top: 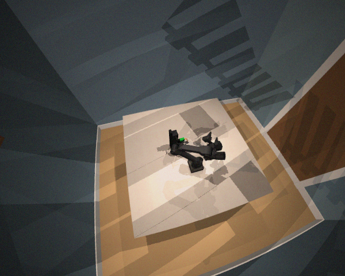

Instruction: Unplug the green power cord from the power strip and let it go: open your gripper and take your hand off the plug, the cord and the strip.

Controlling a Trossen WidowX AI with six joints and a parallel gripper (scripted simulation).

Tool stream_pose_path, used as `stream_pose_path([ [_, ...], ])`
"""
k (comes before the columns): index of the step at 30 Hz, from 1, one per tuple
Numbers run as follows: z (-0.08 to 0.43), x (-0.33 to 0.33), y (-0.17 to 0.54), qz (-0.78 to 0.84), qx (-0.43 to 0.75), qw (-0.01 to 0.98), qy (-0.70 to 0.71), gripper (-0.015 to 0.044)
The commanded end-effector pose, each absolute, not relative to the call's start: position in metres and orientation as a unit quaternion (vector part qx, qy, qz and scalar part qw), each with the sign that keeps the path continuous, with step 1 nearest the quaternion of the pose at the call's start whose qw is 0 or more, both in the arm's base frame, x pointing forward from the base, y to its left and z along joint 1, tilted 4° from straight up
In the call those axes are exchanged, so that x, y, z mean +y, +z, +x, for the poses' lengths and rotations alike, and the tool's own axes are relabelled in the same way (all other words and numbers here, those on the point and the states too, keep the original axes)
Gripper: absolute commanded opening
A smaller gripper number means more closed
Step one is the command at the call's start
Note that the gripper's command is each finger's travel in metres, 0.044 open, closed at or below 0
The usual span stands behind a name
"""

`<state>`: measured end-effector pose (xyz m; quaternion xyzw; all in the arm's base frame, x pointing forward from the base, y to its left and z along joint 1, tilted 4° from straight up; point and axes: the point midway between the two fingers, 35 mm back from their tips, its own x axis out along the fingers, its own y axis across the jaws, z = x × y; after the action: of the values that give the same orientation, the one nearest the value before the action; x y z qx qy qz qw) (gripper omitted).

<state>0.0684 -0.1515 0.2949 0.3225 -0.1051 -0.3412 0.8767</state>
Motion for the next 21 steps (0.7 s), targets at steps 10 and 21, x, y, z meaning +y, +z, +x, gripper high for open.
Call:
stream_pose_path([
  [10,0.098,-0.168,0.258,0.553,0.011,0.790,-0.264,0.0160],
  [21,0.156,-0.170,0.199,0.687,0.222,0.637,-0.270,0.0160],
])
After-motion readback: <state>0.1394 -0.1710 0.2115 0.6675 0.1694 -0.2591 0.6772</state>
